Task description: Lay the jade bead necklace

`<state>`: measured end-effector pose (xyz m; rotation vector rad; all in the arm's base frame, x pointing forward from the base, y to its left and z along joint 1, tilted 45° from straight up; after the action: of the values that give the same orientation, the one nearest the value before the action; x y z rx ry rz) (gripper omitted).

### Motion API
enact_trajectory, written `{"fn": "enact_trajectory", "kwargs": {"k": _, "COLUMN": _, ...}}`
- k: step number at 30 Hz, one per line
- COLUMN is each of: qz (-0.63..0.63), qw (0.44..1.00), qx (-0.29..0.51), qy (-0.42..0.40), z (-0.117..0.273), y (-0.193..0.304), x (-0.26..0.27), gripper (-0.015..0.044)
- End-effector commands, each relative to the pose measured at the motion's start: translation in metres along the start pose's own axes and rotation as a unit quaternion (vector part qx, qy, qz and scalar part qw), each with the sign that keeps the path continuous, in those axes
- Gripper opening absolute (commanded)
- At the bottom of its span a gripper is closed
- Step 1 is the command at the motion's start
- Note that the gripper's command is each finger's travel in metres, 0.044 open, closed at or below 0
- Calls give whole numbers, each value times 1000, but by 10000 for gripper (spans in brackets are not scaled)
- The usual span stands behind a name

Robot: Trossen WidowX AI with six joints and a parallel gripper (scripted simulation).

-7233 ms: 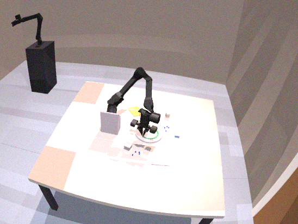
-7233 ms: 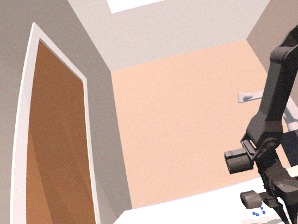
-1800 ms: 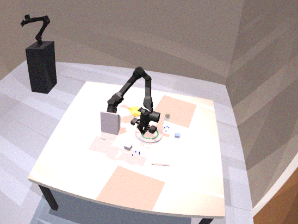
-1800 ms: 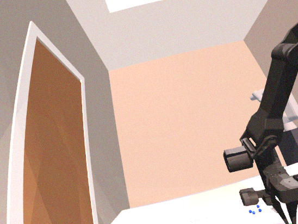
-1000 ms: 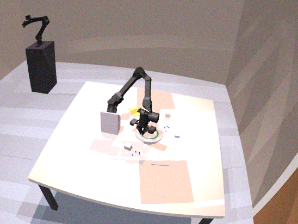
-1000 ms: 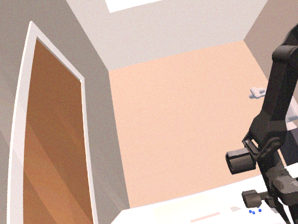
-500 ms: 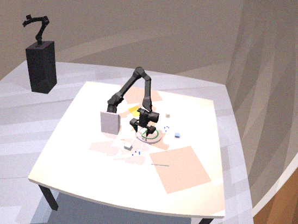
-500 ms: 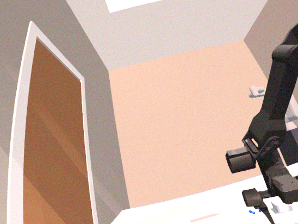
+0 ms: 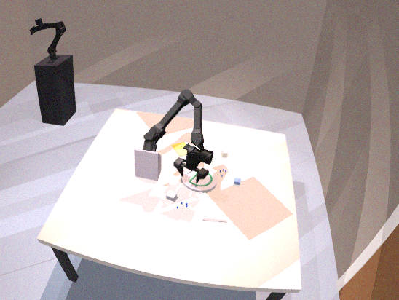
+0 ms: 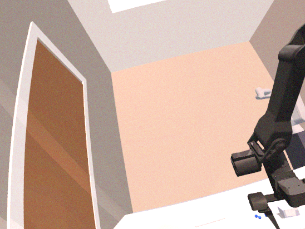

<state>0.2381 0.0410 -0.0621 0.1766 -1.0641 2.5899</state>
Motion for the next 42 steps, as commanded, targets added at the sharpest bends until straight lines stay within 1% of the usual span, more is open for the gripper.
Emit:
{"fn": "enact_trajectory", "kwargs": {"k": 1, "qz": 3, "qw": 1000, "qx": 2, "qy": 1, "z": 0, "y": 0, "x": -1, "gripper": 440}}
{"fn": "enact_trajectory", "kwargs": {"k": 4, "qz": 3, "qw": 1000, "qx": 2, "qy": 1, "z": 0, "y": 0, "x": -1, "gripper": 440}}
{"fn": "enact_trajectory", "kwargs": {"k": 7, "qz": -13, "qw": 1000, "qx": 2, "qy": 1, "z": 3, "y": -9, "x": -4, "gripper": 361}}
{"fn": "enact_trajectory", "kwargs": {"k": 16, "qz": -117, "qw": 993, "qx": 2, "qy": 2, "z": 23, "y": -73, "x": -14, "gripper": 125}}
{"fn": "enact_trajectory", "kwargs": {"k": 21, "qz": -166, "qw": 986, "qx": 0, "qy": 1, "z": 33, "y": -106, "x": -11, "gripper": 120}}
{"fn": "enact_trajectory", "kwargs": {"k": 26, "qz": -168, "qw": 986, "qx": 0, "qy": 1, "z": 32, "y": -108, "x": -11, "gripper": 120}}
{"fn": "enact_trajectory", "kwargs": {"k": 31, "qz": -168, "qw": 986, "qx": -1, "qy": 1, "z": 17, "y": -108, "x": -11, "gripper": 120}}
{"fn": "enact_trajectory", "kwargs": {"k": 32, "qz": -162, "qw": 987, "qx": -2, "qy": 6, "z": 26, "y": -109, "x": -14, "gripper": 120}}
{"fn": "enact_trajectory", "kwargs": {"k": 33, "qz": -162, "qw": 987, "qx": -2, "qy": 6, "z": 26, "y": -109, "x": -14, "gripper": 120}}
{"fn": "enact_trajectory", "kwargs": {"k": 42, "qz": -164, "qw": 986, "qx": -2, "qy": 4, "z": 14, "y": -108, "x": -13, "gripper": 120}}
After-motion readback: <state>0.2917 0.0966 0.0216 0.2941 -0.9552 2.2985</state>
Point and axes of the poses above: the point midway between the two fingers, 35 mm back from their tips, its own z axis back along the fingers, its own x axis across the jaws, y = z × x, the point moved 2 cm from there along z, back along the fingers, and after that the axes turned 1 degree about z, right-handed, at the moved point
